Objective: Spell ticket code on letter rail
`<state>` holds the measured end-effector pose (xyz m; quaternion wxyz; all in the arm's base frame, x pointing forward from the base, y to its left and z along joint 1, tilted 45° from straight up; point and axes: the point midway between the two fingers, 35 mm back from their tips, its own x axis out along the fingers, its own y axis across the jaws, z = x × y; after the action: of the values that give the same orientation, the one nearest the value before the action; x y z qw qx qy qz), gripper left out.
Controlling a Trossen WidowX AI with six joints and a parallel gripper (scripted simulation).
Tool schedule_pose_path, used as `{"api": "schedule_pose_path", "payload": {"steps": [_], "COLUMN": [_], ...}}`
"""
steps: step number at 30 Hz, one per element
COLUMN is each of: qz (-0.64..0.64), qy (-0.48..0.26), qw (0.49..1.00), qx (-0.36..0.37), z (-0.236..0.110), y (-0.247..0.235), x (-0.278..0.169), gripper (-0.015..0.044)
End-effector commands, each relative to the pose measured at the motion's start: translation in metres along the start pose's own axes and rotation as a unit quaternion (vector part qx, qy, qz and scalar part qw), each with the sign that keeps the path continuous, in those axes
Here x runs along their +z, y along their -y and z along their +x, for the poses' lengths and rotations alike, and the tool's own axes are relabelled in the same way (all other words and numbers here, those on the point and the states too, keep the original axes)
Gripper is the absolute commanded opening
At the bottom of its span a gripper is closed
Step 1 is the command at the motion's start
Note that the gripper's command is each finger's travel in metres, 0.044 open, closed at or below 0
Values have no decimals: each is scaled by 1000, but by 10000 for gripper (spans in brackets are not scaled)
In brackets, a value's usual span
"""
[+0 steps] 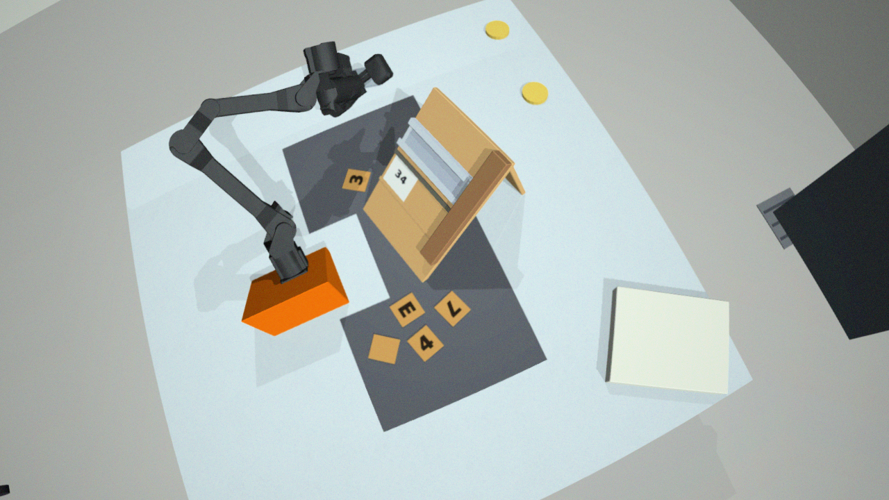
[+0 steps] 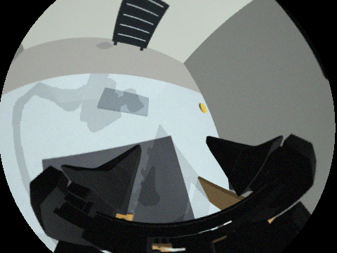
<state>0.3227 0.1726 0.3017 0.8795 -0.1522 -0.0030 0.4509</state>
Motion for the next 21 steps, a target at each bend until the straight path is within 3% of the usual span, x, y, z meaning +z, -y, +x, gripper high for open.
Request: {"api": "schedule_pose_path", "payload": {"steps": [1, 12, 21], "qz": [45, 191, 307], "qy": [-31, -109, -190], "qw": [997, 955, 918], "qx": [-46, -199, -162], "z": [-22, -116, -176], "y": [33, 108, 67], "x": [-18, -80, -177], "gripper": [440, 440, 440]}}
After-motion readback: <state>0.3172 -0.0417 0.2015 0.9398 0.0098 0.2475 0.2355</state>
